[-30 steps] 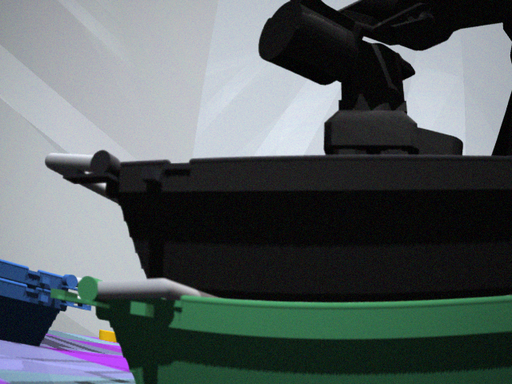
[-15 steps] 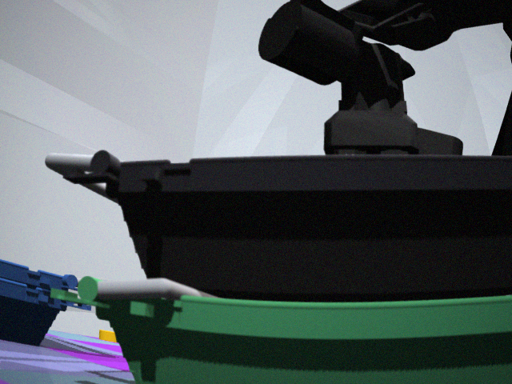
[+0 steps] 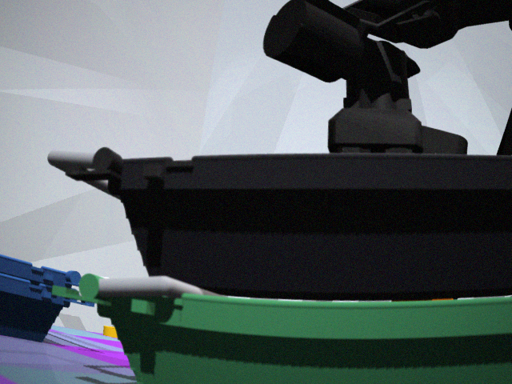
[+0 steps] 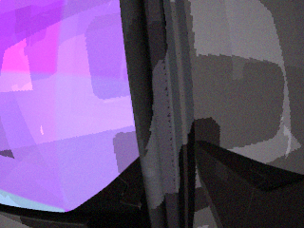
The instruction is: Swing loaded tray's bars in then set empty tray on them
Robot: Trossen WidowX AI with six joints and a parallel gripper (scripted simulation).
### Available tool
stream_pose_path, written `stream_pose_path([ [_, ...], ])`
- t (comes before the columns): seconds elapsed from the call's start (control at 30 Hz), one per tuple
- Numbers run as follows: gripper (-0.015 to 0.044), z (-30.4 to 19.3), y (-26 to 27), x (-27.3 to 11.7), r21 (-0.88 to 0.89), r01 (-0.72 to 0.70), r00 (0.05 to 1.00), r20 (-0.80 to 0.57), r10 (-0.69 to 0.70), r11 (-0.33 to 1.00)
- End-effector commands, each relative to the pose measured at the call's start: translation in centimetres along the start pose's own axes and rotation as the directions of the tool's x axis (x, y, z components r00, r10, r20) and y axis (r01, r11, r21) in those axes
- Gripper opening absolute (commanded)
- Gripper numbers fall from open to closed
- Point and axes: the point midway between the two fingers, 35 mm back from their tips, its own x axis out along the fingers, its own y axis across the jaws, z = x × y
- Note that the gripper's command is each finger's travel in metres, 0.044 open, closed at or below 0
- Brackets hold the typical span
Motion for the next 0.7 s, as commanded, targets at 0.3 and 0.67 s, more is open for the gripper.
stream_pose_path([
  [0.3,0.0,0.26,0.35,0.49,0.003,-0.024,1.0,0.004,0.024,1.0],
  [0.67,0.0147,0.26,0.35,0.49,0.003,-0.024,1.0,0.004,0.024,1.0],
])
